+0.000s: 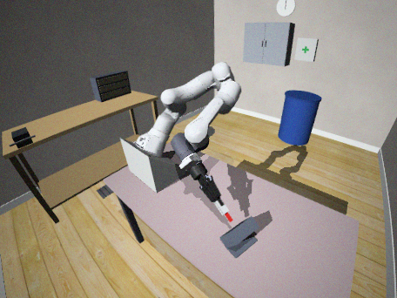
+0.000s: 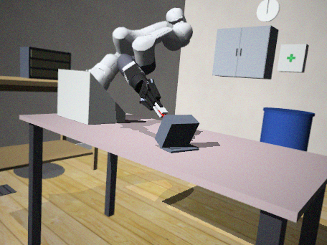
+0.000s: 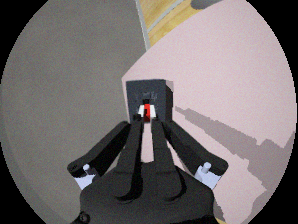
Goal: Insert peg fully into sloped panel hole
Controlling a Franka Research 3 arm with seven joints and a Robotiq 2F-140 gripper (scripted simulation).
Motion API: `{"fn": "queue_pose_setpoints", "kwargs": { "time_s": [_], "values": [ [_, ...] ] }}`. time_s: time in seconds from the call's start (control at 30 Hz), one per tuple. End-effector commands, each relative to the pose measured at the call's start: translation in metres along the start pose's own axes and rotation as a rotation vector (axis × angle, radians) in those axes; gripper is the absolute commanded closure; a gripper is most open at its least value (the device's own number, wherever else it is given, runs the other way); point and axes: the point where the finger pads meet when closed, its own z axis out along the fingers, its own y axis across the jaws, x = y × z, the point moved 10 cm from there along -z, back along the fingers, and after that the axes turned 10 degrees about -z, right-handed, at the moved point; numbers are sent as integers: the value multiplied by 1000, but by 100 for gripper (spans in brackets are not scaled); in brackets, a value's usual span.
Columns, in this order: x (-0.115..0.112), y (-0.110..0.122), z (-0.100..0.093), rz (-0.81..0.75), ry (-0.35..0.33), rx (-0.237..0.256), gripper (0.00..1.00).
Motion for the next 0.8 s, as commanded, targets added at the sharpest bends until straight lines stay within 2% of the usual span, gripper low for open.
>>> {"fn": "queue_pose_setpoints", "kwargs": {
  "time_s": [0.0, 0.37, 0.77],
  "values": [
    [-2, 4, 0, -2, 44, 56, 100],
    [-2, 4, 1, -2, 44, 56, 100],
    [-2, 4, 16, -2, 44, 56, 100]
  ]
}}
